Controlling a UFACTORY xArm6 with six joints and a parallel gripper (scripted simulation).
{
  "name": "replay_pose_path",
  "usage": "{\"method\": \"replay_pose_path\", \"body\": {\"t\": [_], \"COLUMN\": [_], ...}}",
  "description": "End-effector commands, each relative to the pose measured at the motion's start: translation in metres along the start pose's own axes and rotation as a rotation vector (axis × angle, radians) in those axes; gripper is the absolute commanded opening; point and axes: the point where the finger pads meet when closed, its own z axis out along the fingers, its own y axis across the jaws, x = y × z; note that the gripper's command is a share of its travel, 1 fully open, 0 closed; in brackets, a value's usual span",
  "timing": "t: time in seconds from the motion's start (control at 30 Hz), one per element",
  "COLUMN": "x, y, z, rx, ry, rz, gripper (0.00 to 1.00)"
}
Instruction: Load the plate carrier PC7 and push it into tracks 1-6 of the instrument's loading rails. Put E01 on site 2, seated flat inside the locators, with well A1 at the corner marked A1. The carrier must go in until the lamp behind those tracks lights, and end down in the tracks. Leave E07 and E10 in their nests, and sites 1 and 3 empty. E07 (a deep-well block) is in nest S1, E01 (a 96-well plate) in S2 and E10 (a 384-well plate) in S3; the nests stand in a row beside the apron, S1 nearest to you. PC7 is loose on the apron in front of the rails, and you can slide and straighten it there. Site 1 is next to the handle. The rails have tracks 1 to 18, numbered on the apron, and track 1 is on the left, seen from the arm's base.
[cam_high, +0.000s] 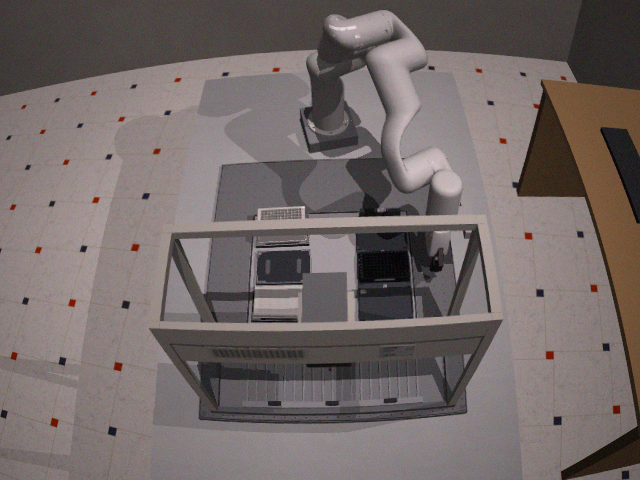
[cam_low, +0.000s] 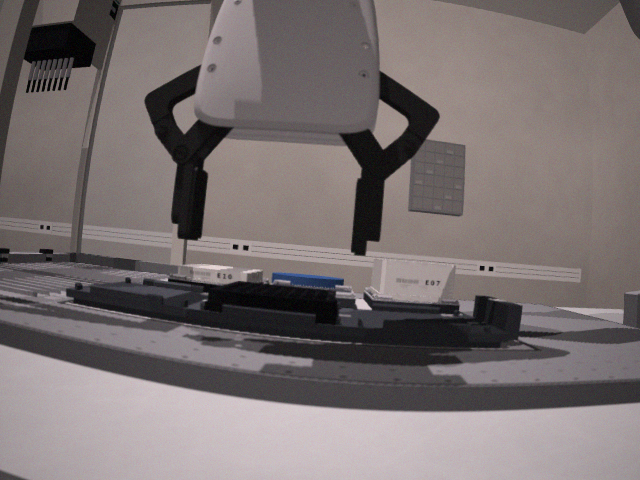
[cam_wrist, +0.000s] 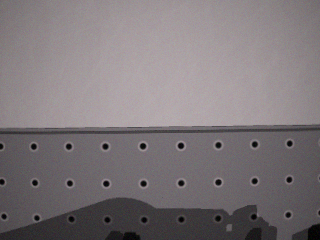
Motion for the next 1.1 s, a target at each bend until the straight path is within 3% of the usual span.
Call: {"method": "replay_pose_path", "body": {"t": [0.0,1.07], "x": [0.001,0.001], "y": [0.002,0.001], "z": [-0.011,-0.058], "rx": [-0.004,-0.005], "ry": [0.002,0.002], "rz": [0.000,0.000], "gripper": [1.00,1.00]}}
